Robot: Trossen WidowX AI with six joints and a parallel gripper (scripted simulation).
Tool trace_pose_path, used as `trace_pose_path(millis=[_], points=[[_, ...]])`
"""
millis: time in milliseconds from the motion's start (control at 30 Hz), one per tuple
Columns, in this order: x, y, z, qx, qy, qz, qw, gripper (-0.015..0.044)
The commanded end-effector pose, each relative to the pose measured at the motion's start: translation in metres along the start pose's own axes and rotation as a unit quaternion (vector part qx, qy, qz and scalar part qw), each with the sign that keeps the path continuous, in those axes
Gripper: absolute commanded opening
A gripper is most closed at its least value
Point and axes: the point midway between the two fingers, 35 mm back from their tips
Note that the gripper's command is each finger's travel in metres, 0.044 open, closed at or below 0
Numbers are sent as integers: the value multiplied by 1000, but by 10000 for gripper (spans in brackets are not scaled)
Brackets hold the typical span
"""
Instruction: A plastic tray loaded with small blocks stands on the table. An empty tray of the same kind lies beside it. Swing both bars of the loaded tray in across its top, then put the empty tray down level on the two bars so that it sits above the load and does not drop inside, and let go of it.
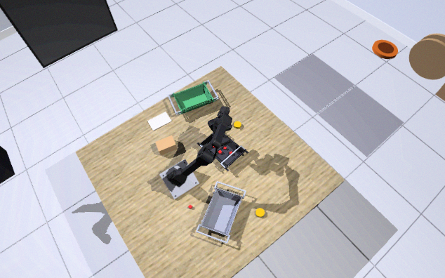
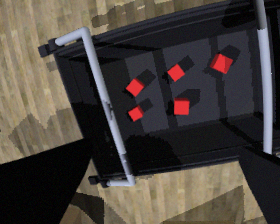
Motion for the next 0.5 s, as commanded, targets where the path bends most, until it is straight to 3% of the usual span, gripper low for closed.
trace_pose_path(millis=[0, 233, 467], points=[[7, 4, -67, 24, 140, 12, 990, 440], [-21, 16, -187, 48, 405, 27, 913, 440], [-86, 28, -276, 48, 640, 26, 767, 440]])
Point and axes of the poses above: the point midway between the two fingers, 35 mm back from their tips, its own y axis out along the fingers, its own z axis across the jaws, x = y × z, and after that the axes turned 1 degree about y, right-handed
